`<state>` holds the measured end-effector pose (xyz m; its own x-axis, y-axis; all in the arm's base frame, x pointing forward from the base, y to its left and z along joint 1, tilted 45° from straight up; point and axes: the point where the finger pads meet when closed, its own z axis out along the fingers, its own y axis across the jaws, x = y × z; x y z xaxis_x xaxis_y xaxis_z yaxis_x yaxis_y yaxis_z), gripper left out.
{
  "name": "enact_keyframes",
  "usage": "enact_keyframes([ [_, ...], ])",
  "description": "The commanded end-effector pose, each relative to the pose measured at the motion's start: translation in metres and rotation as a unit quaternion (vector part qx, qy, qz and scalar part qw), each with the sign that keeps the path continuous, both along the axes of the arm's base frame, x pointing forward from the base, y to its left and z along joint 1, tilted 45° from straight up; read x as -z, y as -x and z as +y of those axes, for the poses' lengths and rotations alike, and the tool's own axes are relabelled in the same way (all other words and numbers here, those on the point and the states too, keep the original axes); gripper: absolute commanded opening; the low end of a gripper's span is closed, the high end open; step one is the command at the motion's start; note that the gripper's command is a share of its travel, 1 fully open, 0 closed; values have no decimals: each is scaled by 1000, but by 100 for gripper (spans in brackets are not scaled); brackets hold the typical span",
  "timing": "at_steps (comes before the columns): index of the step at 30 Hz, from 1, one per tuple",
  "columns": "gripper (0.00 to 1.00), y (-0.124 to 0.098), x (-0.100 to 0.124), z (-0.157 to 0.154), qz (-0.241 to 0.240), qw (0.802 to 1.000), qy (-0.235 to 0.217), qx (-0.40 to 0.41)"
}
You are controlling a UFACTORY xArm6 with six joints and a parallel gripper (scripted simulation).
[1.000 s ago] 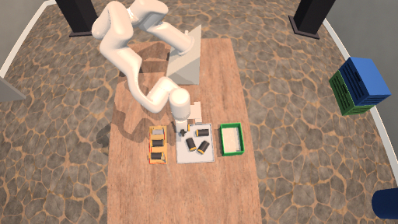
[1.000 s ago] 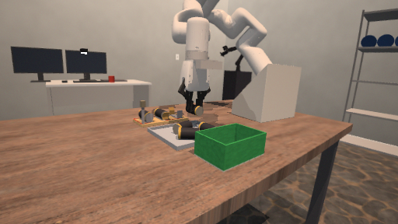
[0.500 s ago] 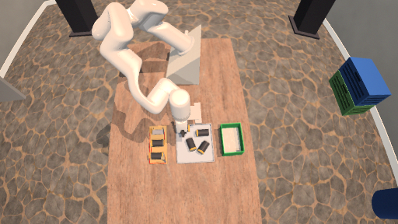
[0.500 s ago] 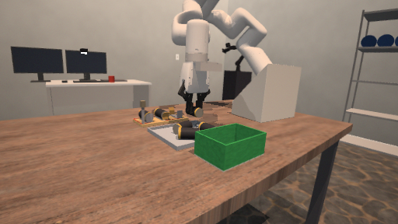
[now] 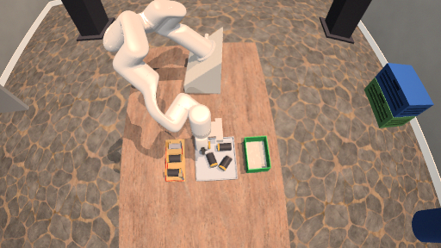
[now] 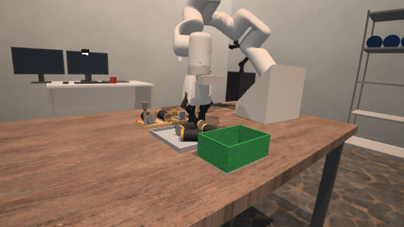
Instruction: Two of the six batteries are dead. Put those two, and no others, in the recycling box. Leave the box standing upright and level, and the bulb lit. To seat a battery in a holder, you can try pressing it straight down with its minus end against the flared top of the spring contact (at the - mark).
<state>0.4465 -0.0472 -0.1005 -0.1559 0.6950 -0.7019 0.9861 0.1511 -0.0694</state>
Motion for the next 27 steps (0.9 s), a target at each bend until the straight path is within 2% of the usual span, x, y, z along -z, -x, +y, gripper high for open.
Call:
enact_keyframes([
  [1, 28, -2, 0, 0, -2, 1000, -1, -1],
  [5, 28, -2, 0, 0, -2, 1000, -1, -1],
  [6, 51, -2, 0, 0, -2, 1000, -1, -1],
  [27, 51, -2, 0, 0, -2, 1000, -1, -1],
])
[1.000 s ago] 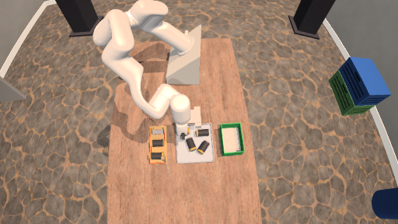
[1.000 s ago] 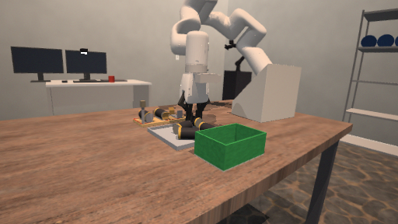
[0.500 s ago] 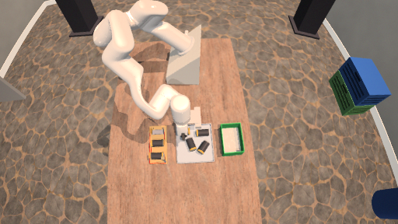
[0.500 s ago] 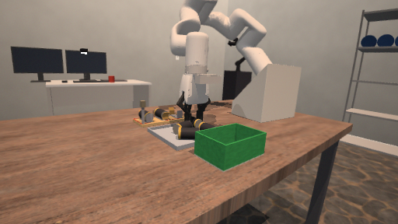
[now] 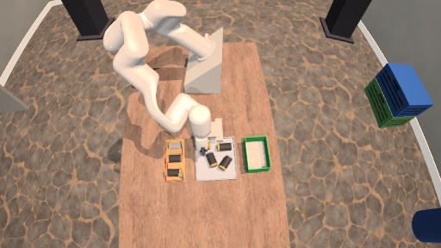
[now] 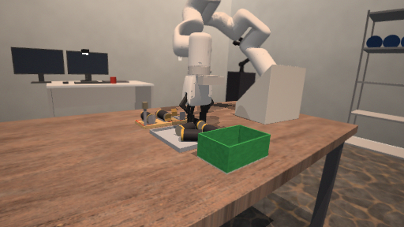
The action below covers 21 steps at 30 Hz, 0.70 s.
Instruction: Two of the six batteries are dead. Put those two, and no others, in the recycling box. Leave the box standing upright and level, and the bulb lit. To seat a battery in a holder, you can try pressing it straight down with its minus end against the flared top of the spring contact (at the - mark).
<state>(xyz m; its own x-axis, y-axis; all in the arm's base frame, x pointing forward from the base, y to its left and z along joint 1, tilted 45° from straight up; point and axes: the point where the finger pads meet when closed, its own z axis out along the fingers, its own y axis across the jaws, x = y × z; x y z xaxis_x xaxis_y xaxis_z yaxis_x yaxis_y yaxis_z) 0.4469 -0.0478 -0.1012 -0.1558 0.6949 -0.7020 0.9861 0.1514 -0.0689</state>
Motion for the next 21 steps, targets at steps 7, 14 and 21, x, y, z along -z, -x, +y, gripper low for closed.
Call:
enact_keyframes([
  [7, 51, -1, -7, 7, -1, 1000, -1, -1],
  [14, 51, 1, -25, 25, -1, 1000, -1, -1],
  [21, 51, 2, -43, 42, -1, 1000, -1, -1],
])
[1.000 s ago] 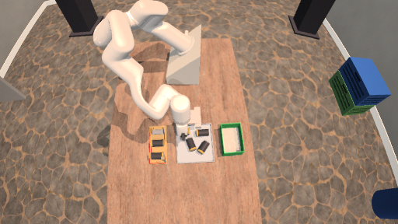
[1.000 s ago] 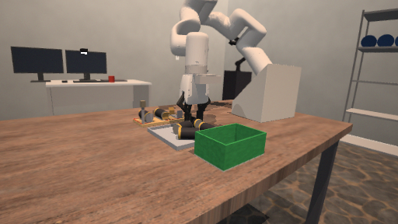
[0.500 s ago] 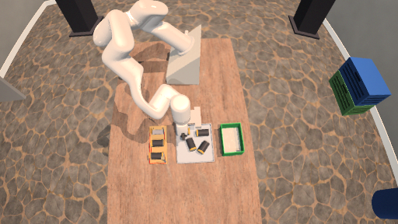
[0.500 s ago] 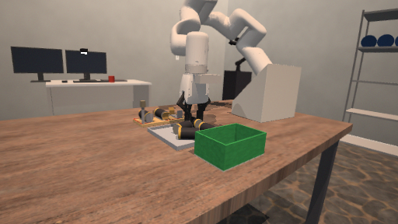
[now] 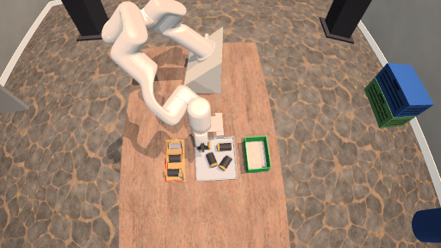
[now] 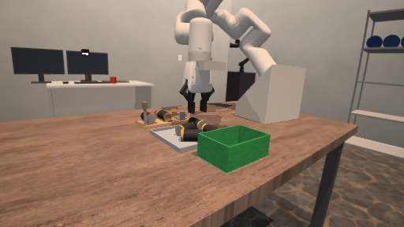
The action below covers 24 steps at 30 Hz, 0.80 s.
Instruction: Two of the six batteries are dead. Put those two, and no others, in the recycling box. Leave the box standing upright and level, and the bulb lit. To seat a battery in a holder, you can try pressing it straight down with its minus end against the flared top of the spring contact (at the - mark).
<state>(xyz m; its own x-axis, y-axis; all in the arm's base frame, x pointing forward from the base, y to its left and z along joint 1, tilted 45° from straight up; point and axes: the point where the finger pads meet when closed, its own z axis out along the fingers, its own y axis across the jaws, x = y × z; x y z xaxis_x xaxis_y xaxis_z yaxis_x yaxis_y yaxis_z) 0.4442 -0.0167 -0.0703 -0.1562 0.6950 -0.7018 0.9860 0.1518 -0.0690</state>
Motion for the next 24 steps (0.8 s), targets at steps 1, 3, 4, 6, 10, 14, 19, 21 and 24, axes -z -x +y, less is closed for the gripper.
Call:
enact_keyframes([
  [1, 51, 0, -13, 13, -1, 1000, 0, -1],
  [3, 51, 0, -15, 15, -1, 1000, 0, -1],
  [4, 51, 0, -16, 15, -1, 1000, 0, -1],
  [6, 51, 0, -16, 16, -1, 1000, 0, -1],
  [10, 51, 0, -16, 16, -1, 1000, 0, -1],
  [14, 51, 1, -24, 24, -1, 1000, 0, -1],
  [19, 51, 3, -56, 55, -1, 1000, 0, -1],
  [21, 51, 4, -57, 56, -1, 1000, 0, -1],
  [24, 51, 4, -54, 58, -1, 1000, 0, -1],
])
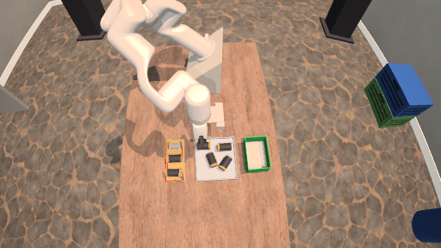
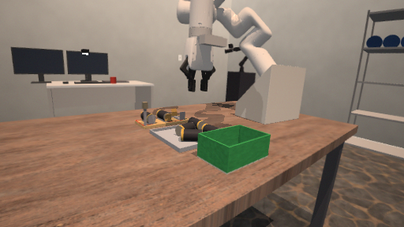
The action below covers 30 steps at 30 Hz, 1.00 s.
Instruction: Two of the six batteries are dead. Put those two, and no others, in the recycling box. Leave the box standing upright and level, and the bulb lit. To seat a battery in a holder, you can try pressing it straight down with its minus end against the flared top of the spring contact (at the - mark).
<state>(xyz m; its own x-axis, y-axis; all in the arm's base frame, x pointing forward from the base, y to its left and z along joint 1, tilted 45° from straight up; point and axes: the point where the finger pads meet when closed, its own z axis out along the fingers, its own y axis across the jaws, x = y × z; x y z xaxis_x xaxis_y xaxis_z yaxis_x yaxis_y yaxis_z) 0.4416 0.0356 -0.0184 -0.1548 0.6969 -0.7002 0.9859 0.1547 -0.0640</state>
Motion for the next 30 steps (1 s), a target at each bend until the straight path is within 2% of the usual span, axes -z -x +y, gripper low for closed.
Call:
enact_keyframes([
  [1, 51, 1, 2, 11, 1, 1000, 1, 1],
  [2, 51, 2, 9, 18, 1, 1000, 1, 1],
  [4, 51, 2, 9, 18, 1, 1000, 1, 1],
  [8, 51, 5, 48, 56, 1, 1000, 1, 1],
  [10, 51, 5, 59, 67, 1, 1000, 1, 1],
  [30, 51, 5, 61, 70, 1, 1000, 1, 0],
])
